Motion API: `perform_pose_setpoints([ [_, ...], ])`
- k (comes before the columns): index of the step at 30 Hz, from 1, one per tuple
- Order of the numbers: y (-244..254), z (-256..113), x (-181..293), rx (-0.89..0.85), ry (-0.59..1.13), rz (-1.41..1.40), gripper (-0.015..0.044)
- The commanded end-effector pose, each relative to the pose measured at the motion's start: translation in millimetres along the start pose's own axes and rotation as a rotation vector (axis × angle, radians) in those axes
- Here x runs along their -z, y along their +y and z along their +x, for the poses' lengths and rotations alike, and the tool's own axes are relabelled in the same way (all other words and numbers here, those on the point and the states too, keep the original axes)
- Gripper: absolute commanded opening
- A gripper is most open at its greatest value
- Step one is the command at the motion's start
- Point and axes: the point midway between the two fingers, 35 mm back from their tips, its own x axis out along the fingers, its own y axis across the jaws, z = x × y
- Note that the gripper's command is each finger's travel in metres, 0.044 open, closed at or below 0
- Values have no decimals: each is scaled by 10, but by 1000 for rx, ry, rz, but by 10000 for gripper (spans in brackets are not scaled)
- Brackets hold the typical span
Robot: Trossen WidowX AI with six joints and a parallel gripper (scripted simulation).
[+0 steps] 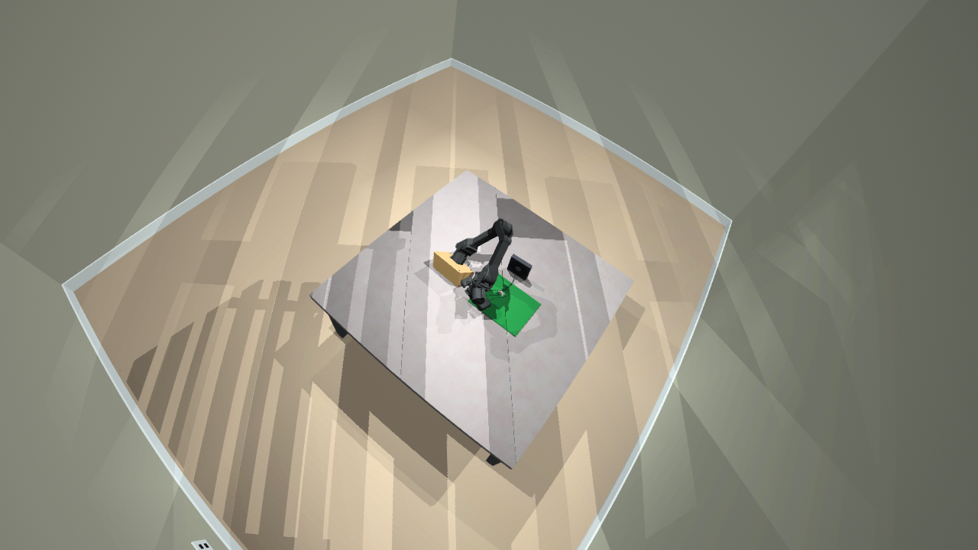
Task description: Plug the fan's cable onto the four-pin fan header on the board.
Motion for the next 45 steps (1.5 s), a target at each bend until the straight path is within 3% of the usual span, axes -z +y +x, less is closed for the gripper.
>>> perform_pose_setpoints([
  [1,-3,-4,1,1,1,-1,0],
  [3,-6,-30,2,1,1,-1,0],
  [8,2,-503,6,3,-2,6,0],
  [15,-27,-520,-43,3,0,57,0],
  [45,-306,-549,-1232,9,-2,1085,0],
])
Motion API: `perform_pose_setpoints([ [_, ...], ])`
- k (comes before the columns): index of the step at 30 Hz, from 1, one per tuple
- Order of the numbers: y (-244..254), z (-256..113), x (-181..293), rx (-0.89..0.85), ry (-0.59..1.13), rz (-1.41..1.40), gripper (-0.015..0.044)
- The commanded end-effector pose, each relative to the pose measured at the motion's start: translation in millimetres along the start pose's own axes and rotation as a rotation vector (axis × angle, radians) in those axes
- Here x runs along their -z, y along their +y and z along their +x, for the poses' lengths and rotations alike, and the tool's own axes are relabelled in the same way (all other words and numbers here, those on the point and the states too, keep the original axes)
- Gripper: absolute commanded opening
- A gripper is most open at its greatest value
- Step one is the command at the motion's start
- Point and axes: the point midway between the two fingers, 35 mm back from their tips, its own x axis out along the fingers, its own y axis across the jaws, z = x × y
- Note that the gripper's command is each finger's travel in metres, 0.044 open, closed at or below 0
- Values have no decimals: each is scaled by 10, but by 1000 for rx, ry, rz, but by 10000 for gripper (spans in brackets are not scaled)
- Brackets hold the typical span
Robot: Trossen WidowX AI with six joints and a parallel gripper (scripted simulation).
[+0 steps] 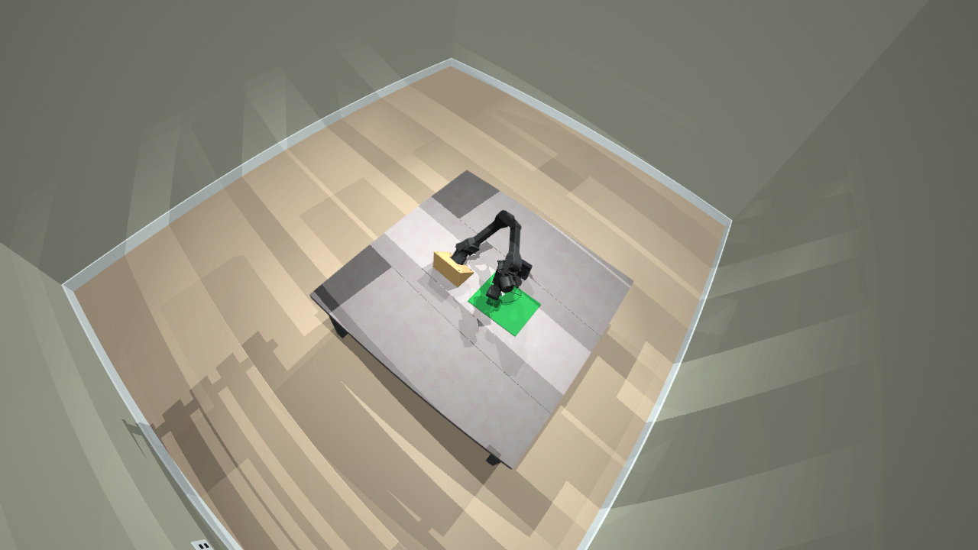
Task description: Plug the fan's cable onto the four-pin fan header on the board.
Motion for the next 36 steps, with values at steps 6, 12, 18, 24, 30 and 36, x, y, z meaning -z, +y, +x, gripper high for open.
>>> perform_pose_setpoints([
  [6,328,-10,-237,-10,-10,305,0],
  [12,423,20,-288,-15,-9,388,0],
  [18,424,44,-288,-15,-9,388,0],
  [24,456,29,-220,-15,-9,391,0],
  [30,459,28,-215,-15,-8,391,0],
  [36,469,29,-187,-15,-8,388,0],
])
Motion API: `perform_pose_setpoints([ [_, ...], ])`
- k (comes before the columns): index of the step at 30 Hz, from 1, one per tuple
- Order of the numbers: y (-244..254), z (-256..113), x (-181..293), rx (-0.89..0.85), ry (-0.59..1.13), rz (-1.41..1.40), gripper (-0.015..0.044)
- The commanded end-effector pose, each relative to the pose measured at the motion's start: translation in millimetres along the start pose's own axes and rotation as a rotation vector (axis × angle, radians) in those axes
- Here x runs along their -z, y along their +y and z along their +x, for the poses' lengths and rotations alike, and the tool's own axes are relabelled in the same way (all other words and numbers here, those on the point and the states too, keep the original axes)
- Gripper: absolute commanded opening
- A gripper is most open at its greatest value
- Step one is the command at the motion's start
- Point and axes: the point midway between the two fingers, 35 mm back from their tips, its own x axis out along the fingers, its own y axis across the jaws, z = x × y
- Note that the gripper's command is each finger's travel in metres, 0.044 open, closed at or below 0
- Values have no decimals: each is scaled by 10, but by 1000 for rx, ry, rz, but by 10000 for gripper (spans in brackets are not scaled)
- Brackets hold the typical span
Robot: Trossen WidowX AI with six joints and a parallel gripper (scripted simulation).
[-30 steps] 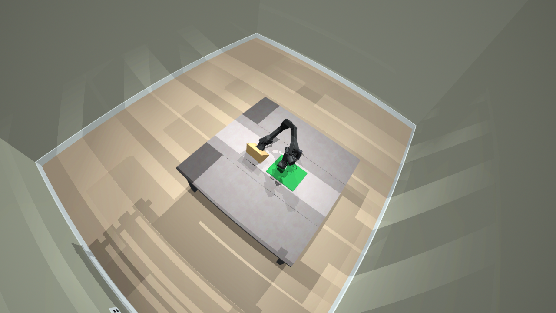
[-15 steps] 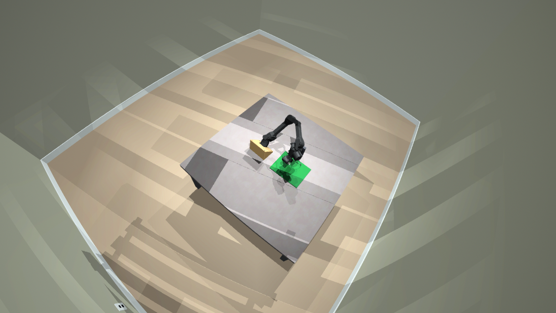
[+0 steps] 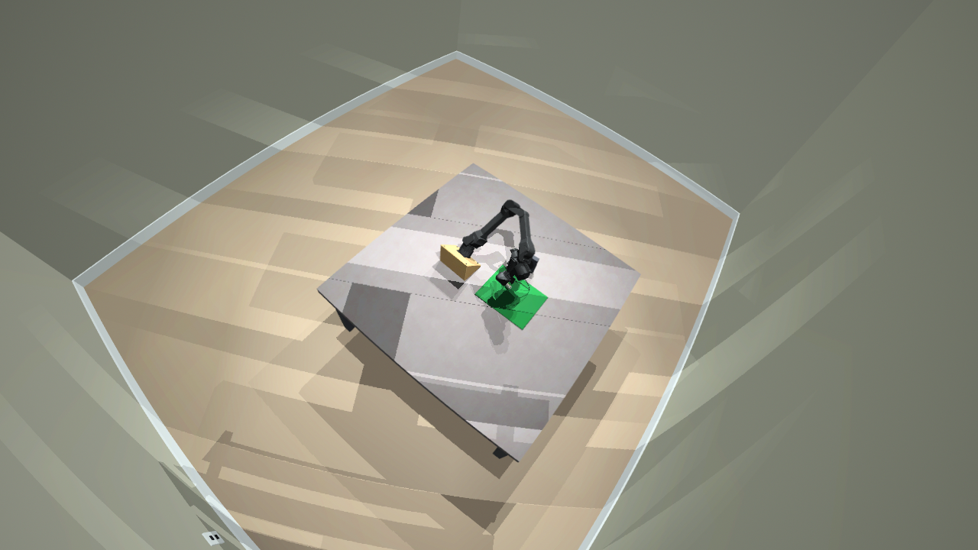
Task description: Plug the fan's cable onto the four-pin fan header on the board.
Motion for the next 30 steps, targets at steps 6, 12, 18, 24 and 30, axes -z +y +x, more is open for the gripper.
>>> perform_pose_setpoints([
  [6,0,1,37,-1,1,-4,0],
  [12,-5,0,41,-1,1,-6,0],
  [18,-6,130,38,-1,1,-6,0],
  [24,-4,220,41,-2,1,-6,0],
  [30,-4,220,41,-2,1,-6,0],
])
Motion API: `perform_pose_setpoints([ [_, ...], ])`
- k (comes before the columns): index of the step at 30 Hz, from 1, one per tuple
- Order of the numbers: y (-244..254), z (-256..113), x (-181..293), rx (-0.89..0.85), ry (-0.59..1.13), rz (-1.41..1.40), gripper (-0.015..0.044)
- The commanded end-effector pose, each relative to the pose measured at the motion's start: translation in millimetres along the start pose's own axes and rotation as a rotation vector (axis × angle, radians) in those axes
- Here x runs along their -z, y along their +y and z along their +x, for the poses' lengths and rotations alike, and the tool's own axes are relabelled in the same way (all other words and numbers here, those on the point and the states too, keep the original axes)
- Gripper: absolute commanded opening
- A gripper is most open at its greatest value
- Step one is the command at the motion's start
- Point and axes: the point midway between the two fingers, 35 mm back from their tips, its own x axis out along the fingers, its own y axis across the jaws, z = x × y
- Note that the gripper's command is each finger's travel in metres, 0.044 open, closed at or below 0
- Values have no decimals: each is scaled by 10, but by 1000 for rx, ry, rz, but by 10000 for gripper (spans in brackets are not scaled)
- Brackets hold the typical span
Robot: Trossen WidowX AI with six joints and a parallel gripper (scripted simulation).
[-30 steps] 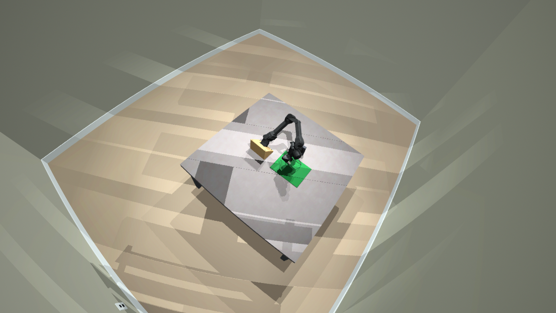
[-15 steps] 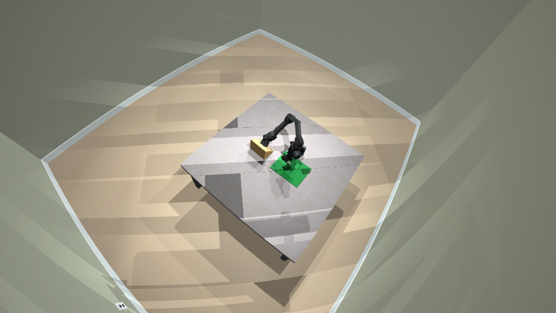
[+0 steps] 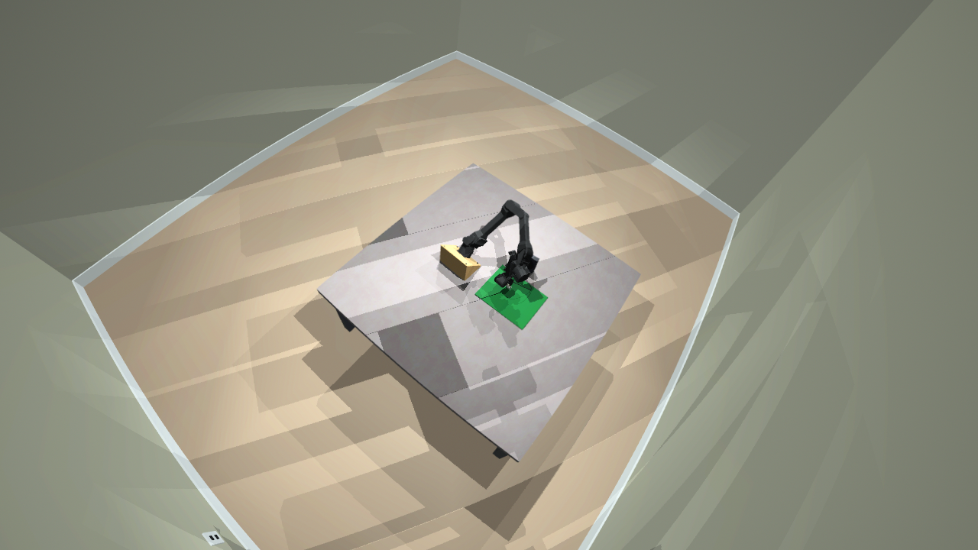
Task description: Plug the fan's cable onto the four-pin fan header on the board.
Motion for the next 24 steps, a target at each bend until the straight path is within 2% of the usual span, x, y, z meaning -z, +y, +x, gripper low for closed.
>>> perform_pose_setpoints([
  [1,6,8,0,-4,-2,9,0],
  [24,11,35,-3,-4,-2,10,0],
])
